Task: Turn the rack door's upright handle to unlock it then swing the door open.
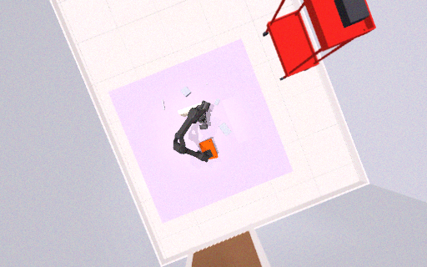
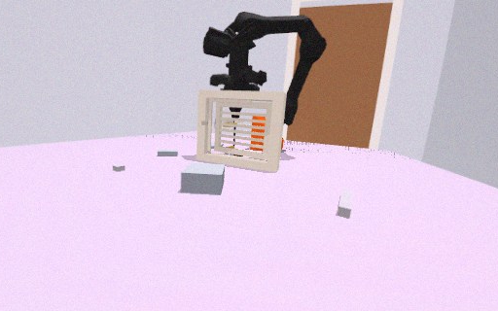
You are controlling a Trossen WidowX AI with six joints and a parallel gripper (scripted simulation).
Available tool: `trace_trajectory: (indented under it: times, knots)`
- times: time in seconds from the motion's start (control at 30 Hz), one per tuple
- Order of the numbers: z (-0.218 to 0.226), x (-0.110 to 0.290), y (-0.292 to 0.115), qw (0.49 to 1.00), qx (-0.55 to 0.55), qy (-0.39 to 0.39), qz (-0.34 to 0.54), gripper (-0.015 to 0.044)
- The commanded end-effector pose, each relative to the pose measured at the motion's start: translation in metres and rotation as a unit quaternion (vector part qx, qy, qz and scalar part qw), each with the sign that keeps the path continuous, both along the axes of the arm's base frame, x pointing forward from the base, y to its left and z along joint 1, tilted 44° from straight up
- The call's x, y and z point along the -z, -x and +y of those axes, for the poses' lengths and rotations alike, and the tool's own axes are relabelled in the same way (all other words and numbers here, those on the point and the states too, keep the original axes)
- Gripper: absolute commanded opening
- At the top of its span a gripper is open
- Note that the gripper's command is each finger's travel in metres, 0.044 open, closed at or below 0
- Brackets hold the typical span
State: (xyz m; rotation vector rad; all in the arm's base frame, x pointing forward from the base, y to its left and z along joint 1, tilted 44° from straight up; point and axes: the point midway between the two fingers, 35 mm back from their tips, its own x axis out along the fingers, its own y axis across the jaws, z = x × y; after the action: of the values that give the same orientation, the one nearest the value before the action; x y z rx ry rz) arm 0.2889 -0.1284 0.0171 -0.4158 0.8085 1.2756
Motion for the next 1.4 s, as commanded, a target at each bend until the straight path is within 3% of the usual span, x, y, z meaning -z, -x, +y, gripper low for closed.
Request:
trace_trajectory:
  times: [0.0,1.37]
  knots:
    - [0.003,-0.003,0.005,0.999,0.038,-0.004,0.031,0.0015]
    - [0.070,-0.058,0.063,0.914,0.297,-0.033,0.275,0.0015]
